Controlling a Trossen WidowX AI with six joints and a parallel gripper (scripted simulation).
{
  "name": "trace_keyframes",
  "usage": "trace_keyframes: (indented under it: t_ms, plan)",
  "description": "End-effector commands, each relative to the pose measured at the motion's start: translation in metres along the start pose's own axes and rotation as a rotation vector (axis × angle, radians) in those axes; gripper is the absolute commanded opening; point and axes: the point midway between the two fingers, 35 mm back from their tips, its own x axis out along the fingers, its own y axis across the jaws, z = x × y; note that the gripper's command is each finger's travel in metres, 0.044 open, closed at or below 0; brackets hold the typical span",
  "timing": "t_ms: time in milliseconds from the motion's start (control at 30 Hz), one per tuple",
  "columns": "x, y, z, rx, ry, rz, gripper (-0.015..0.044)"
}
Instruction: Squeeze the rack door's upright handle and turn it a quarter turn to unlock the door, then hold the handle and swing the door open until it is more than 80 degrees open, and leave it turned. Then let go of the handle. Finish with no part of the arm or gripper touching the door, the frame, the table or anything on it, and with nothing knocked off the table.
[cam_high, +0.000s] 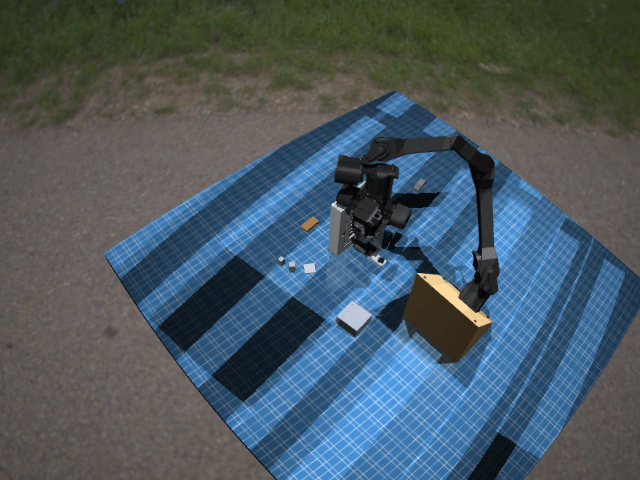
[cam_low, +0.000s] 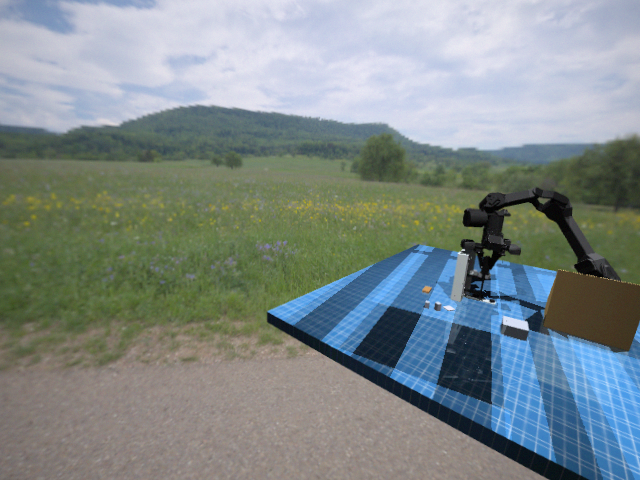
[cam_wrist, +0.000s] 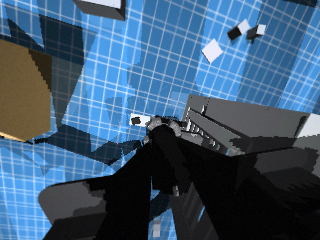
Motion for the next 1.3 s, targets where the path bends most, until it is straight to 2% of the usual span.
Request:
trace_keyframes:
  t_ms: [0, 167, 200, 300, 1267]
  plan:
    - [0.0004, 0.0001, -0.0014, -0.021, 0.007, 0.0, 0.0152]
    - [0.0004, 0.0001, -0.0014, -0.021, 0.007, 0.0, 0.0283]
    - [0.0004, 0.0001, -0.0014, -0.021, 0.007, 0.0, 0.0292]
    - [0.0003, 0.0001, -0.0014, 0.053, 0.007, 0.0, 0.0292]
    - [0.0003, 0.0, -0.0014, 1.49, 0.005, -0.005, 0.0292]
